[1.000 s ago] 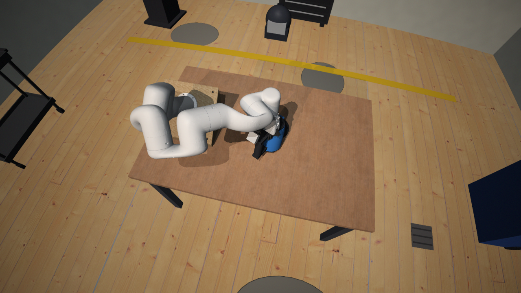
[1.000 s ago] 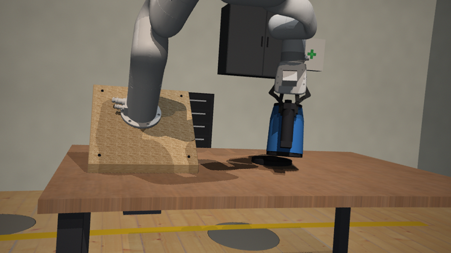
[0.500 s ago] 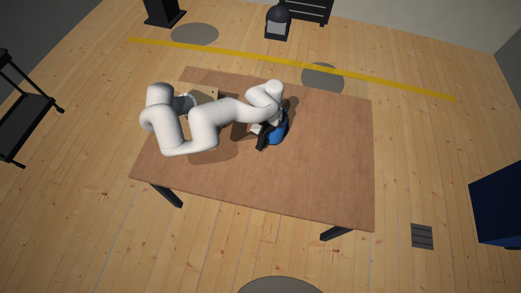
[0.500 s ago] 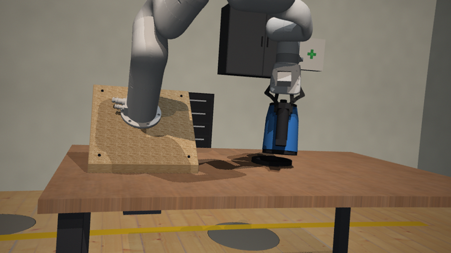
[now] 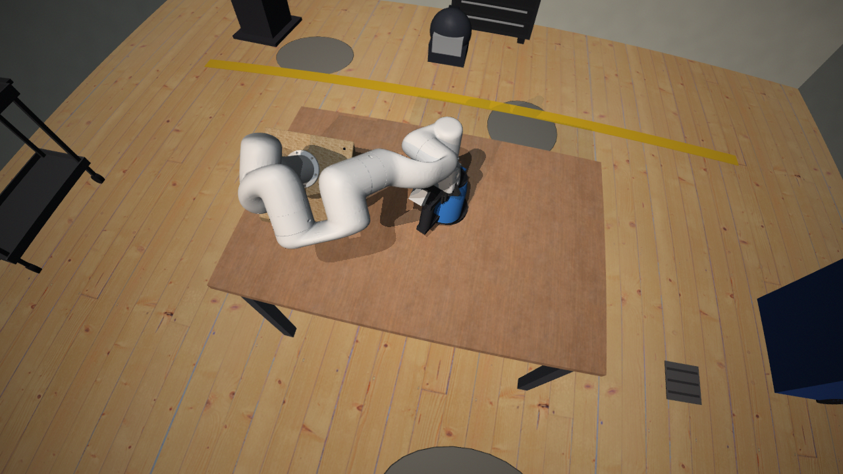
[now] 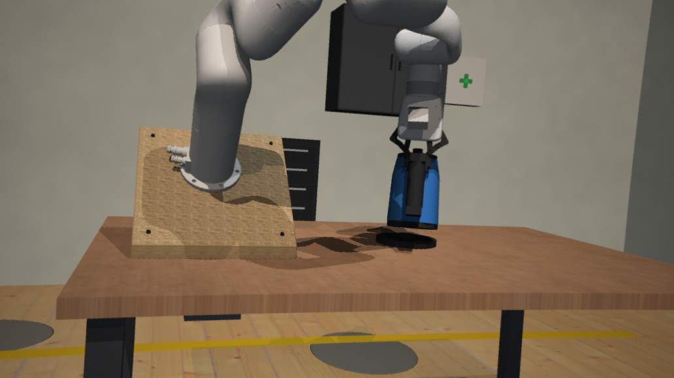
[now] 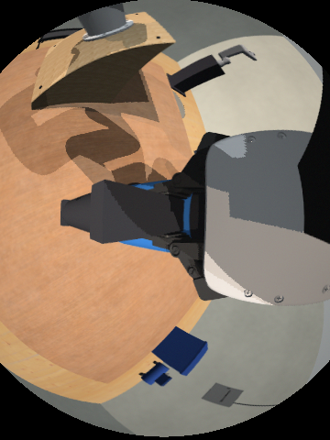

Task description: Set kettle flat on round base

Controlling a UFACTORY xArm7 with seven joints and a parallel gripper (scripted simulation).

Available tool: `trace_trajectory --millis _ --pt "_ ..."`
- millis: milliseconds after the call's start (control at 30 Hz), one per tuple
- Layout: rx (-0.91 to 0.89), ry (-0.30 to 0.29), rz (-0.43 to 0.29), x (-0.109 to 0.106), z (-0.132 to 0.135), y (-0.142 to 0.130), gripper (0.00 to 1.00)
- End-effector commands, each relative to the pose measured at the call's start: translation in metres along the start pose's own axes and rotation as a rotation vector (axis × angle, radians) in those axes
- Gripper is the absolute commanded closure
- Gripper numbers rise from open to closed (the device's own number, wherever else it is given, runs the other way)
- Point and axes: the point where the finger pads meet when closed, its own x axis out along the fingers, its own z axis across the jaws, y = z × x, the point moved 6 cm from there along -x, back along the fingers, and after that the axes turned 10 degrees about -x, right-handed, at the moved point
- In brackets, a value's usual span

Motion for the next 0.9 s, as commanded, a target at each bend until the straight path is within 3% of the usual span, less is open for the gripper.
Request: trace_trajectory --millis 0,867 --pt "0.001 0.004 -0.003 -0.003 0.0 -0.008 1.0" --pt "0.001 0.004 -0.003 -0.003 0.005 -0.036 1.0"
